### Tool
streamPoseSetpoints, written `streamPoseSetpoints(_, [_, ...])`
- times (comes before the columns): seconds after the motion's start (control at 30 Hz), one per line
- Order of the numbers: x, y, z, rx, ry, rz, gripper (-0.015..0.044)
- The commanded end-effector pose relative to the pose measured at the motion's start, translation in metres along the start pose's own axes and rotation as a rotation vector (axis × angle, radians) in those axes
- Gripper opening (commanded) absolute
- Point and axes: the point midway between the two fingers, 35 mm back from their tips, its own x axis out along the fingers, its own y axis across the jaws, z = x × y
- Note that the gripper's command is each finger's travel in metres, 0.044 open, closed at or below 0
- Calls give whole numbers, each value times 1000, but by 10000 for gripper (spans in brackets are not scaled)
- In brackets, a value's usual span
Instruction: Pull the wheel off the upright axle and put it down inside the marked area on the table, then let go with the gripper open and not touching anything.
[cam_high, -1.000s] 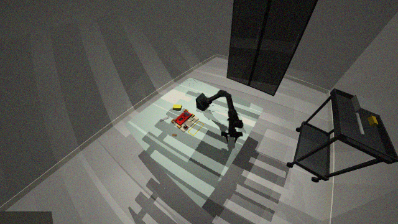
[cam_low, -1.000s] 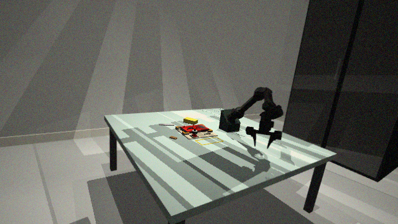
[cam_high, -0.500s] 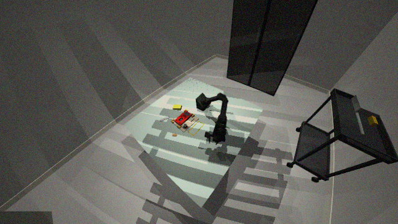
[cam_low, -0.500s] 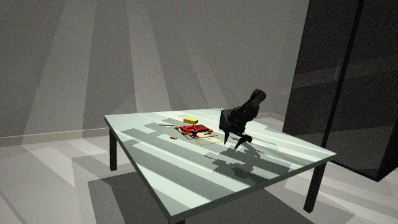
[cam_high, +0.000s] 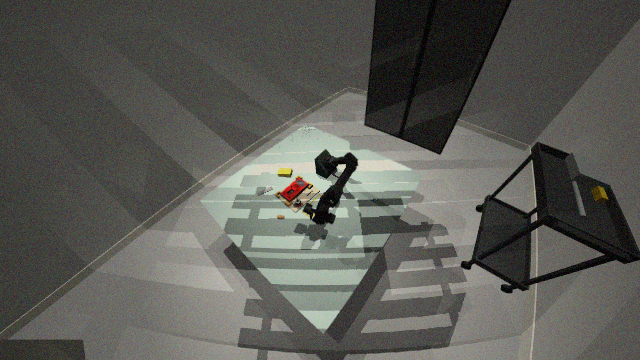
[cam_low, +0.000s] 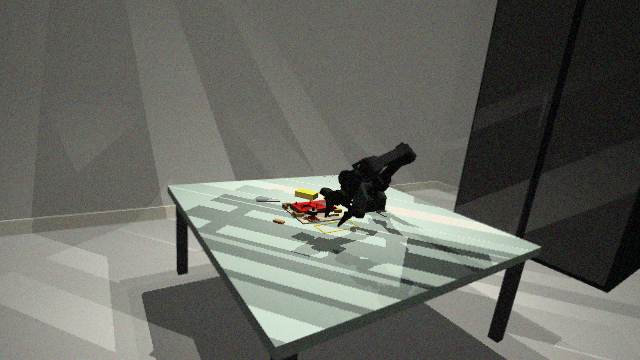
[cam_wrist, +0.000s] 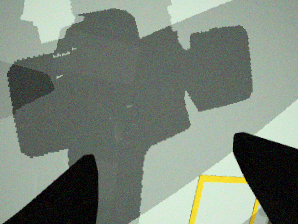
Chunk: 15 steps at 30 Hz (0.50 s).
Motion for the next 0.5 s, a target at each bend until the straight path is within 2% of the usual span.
streamPoseSetpoints(0.0, [8,-43,-16,50,81,-4,300])
streamPoseSetpoints(0.47, [1,-167,-87,275,292,125,300])
